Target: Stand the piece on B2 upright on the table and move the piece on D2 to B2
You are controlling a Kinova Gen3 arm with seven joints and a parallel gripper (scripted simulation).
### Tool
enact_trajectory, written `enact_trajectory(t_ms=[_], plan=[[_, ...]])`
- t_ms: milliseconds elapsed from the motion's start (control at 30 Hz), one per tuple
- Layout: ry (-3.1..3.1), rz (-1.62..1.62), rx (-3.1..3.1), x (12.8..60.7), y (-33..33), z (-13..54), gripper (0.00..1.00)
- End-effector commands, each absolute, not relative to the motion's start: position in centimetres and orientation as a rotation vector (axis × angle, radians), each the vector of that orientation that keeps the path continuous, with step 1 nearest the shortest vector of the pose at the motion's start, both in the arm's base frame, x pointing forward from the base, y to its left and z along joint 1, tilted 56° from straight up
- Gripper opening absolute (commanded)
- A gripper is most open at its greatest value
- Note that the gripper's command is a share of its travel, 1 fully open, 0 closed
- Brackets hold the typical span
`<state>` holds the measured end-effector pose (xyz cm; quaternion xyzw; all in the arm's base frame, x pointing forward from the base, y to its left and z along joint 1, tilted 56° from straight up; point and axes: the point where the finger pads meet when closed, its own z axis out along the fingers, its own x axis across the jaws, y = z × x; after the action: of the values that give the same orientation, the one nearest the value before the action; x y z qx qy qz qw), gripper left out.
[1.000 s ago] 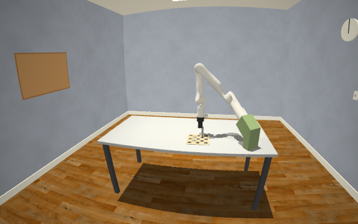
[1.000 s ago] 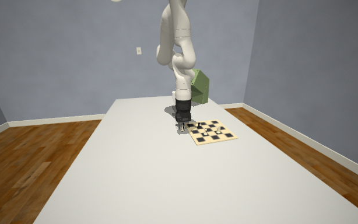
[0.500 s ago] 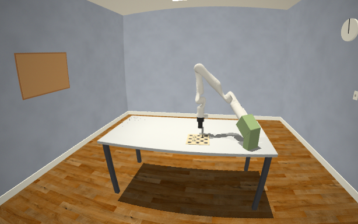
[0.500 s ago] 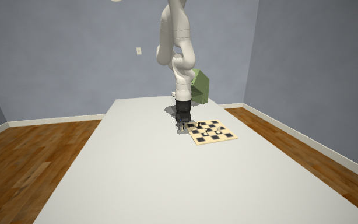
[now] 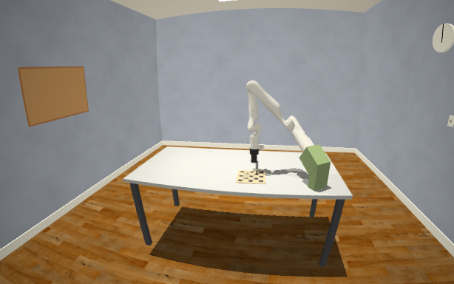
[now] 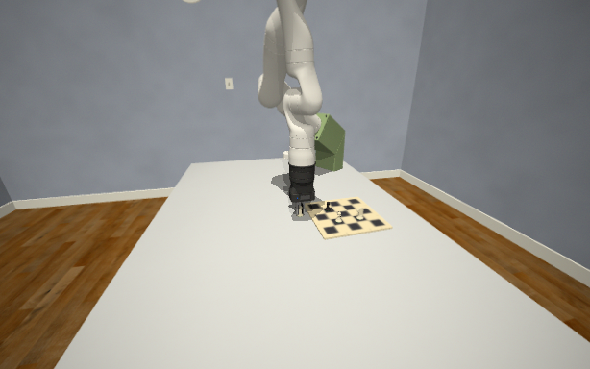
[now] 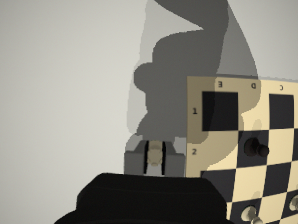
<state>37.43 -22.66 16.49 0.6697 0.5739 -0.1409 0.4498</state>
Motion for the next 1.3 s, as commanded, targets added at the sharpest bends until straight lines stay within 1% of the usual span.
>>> enact_trajectory(t_ms=[0,533,567,700,733,800,833,900,933,1000,1033,1267], plan=[[1.420,-0.348,1.655,37.45,-22.62,16.50,0.00],[1.420,-0.348,1.655,37.45,-22.62,16.50,0.00],[1.420,-0.348,1.655,37.45,-22.62,16.50,0.15],[1.420,-0.348,1.655,37.45,-22.62,16.50,0.15],[1.420,-0.348,1.655,37.45,-22.62,16.50,0.29],[1.420,-0.348,1.655,37.45,-22.62,16.50,0.29],[1.420,-0.348,1.655,37.45,-22.62,16.50,0.44],[1.420,-0.348,1.655,37.45,-22.62,16.50,0.44],[1.420,-0.348,1.655,37.45,-22.62,16.50,0.58],[1.420,-0.348,1.655,37.45,-22.62,16.50,0.58],[1.420,-0.348,1.655,37.45,-22.62,16.50,0.73],[1.420,-0.348,1.655,37.45,-22.62,16.50,0.73]])
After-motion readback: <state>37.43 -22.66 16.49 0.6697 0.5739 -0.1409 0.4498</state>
